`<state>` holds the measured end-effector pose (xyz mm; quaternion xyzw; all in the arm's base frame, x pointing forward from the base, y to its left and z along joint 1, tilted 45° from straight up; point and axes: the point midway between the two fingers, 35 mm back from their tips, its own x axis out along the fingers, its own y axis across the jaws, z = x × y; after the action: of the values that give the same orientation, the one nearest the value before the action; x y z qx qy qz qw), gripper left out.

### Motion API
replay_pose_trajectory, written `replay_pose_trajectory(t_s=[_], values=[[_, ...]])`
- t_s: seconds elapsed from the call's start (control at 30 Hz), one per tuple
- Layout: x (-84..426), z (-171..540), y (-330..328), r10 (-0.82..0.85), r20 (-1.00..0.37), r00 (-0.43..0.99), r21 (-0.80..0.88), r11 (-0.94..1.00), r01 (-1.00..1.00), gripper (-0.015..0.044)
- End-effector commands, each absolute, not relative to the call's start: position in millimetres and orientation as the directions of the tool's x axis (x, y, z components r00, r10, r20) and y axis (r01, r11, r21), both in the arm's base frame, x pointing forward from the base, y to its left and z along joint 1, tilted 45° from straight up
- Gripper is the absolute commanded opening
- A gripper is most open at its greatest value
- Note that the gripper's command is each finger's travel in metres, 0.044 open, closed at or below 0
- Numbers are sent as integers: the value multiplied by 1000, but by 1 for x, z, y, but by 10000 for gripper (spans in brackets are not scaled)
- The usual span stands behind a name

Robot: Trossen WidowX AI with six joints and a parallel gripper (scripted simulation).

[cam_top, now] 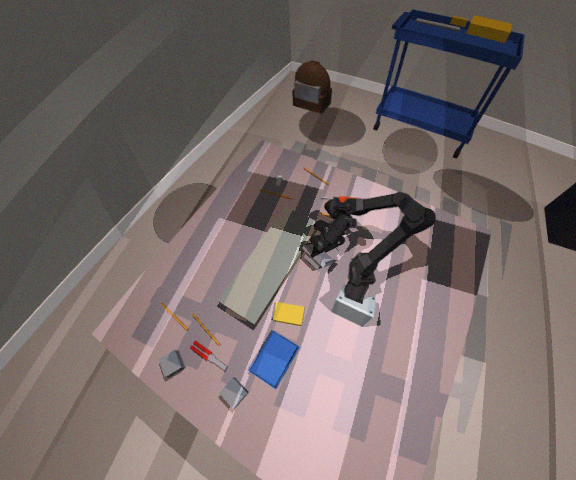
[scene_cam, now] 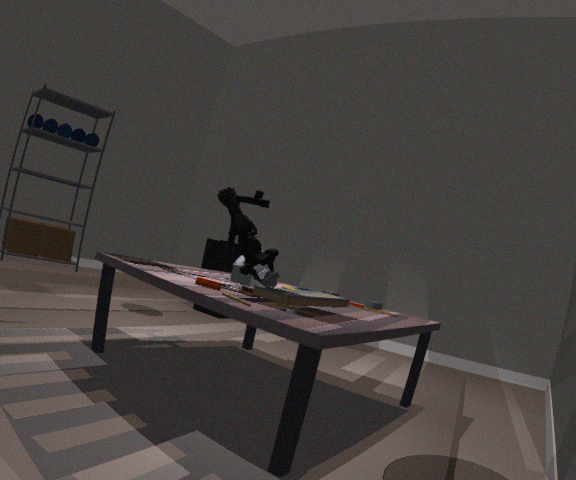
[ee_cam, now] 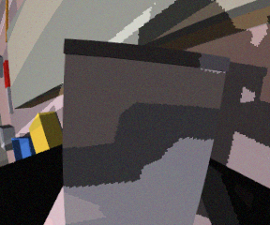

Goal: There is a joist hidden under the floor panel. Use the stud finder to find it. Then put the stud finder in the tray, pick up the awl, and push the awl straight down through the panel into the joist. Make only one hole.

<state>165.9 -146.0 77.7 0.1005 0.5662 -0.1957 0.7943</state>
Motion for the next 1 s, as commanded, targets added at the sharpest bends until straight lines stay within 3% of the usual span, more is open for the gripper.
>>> replay_pose_trajectory(t_s=[0.0,0.97], values=[[167,78,-145,-167,-940,299,-31,911,412,0],[166,82,-150,-43,-924,381,111,921,374,0]])
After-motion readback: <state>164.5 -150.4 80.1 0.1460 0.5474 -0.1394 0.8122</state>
